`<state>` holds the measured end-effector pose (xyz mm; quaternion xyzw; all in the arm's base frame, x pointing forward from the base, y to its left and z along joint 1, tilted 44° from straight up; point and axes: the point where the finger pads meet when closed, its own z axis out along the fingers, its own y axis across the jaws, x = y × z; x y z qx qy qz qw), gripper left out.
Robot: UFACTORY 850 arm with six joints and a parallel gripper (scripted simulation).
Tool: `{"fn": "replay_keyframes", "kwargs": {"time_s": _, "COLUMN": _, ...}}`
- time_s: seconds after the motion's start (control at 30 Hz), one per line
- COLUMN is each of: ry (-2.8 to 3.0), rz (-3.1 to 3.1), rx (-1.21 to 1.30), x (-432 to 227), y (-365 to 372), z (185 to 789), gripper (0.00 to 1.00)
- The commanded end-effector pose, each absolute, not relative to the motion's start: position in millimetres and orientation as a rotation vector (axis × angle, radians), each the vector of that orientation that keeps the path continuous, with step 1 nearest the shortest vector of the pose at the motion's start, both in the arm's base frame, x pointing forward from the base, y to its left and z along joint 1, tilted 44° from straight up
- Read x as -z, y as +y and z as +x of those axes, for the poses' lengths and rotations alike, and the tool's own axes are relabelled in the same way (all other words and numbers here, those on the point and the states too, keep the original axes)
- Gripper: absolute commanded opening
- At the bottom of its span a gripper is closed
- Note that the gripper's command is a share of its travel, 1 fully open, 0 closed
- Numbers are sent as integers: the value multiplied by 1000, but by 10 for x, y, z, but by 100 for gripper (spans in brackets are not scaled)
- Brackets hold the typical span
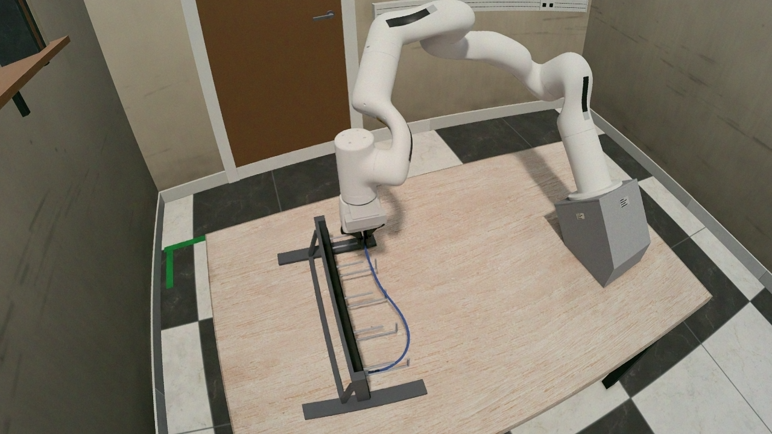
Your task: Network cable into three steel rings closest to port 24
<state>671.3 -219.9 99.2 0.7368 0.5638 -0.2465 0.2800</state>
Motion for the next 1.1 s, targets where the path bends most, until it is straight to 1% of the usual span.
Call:
{"fn": "replay_keyframes", "kwargs": {"time_s": 0.0, "ry": 1511, "rz": 1975, "rx": 659, "x": -967, "y": -2225, "z": 6720, "gripper": 0}}
{"fn": "replay_keyframes", "kwargs": {"time_s": 1.07, "ry": 1511, "rz": 1975, "rx": 659, "x": -787, "y": -2397, "z": 6708, "gripper": 0}}
